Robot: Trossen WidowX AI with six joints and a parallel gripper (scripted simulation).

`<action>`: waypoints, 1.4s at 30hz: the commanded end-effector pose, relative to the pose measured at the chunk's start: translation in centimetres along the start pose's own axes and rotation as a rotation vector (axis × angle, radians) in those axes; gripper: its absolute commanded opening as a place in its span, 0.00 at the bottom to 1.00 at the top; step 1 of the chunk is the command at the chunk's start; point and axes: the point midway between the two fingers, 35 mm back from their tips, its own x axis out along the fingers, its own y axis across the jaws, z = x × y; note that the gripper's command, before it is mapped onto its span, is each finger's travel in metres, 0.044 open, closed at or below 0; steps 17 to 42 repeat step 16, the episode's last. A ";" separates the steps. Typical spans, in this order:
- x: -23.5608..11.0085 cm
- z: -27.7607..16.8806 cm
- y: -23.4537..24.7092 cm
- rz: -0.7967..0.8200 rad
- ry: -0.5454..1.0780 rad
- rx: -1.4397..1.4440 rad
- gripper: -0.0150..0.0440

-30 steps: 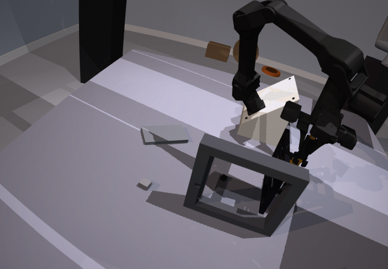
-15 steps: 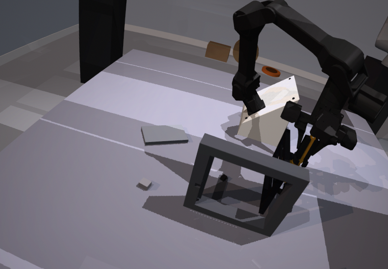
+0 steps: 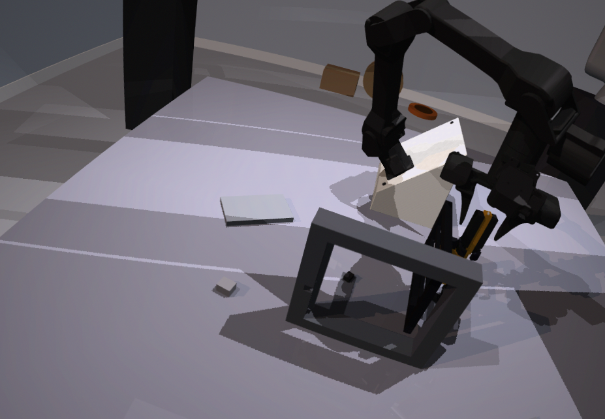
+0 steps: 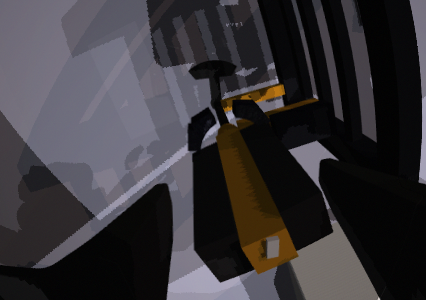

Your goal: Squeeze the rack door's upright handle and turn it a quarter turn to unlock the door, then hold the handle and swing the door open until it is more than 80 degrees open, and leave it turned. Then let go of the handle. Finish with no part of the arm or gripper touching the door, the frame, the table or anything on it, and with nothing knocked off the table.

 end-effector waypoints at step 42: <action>-2.3 0.0 0.2 0.000 0.000 -0.011 0.75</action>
